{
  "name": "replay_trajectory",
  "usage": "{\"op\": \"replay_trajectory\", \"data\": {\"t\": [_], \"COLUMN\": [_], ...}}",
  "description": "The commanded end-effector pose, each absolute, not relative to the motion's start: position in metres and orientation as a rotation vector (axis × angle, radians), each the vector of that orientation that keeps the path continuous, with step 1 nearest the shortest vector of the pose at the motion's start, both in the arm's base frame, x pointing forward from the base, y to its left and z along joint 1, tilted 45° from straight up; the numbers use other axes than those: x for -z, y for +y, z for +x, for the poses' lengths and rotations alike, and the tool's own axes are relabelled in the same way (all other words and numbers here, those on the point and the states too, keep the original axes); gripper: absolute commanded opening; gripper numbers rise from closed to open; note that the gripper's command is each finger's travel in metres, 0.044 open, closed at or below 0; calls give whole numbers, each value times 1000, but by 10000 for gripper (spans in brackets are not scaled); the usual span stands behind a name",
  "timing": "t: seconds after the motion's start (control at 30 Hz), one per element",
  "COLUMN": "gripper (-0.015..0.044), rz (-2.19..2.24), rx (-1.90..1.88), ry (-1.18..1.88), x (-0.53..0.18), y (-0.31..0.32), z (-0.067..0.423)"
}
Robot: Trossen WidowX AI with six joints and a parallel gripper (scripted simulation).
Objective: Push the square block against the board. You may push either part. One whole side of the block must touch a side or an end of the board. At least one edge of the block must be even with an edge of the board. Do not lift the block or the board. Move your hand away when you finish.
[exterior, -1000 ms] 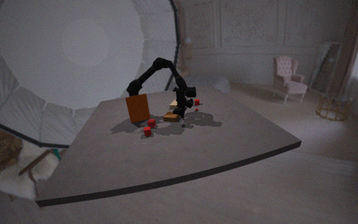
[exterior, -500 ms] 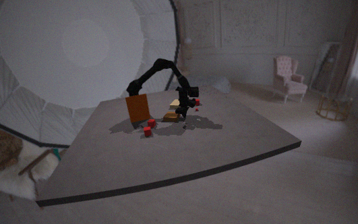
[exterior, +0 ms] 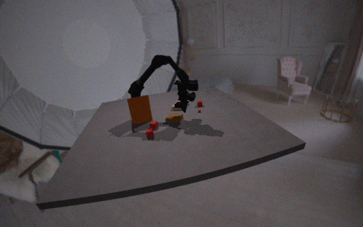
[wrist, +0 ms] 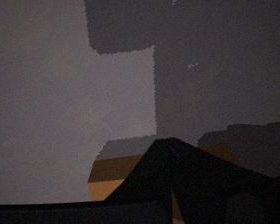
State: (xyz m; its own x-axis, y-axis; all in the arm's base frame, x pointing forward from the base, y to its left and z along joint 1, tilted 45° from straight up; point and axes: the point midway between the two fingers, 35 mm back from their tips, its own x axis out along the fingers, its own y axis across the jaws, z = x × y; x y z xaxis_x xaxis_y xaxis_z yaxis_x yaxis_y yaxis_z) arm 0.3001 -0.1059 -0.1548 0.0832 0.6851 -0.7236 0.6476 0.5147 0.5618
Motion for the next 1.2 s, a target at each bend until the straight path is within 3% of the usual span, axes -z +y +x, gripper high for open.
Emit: {"op": "replay_trajectory", "data": {"t": [0.0,0.17,1.17], "gripper": [0,0,0], "rz": [1166,1145,1146], "rx": [-41,-70,-70], "ry": [1607,1620,1621], "x": [156,193,182], "y": [-100,-64,-50], "z": [295,299,276]}}
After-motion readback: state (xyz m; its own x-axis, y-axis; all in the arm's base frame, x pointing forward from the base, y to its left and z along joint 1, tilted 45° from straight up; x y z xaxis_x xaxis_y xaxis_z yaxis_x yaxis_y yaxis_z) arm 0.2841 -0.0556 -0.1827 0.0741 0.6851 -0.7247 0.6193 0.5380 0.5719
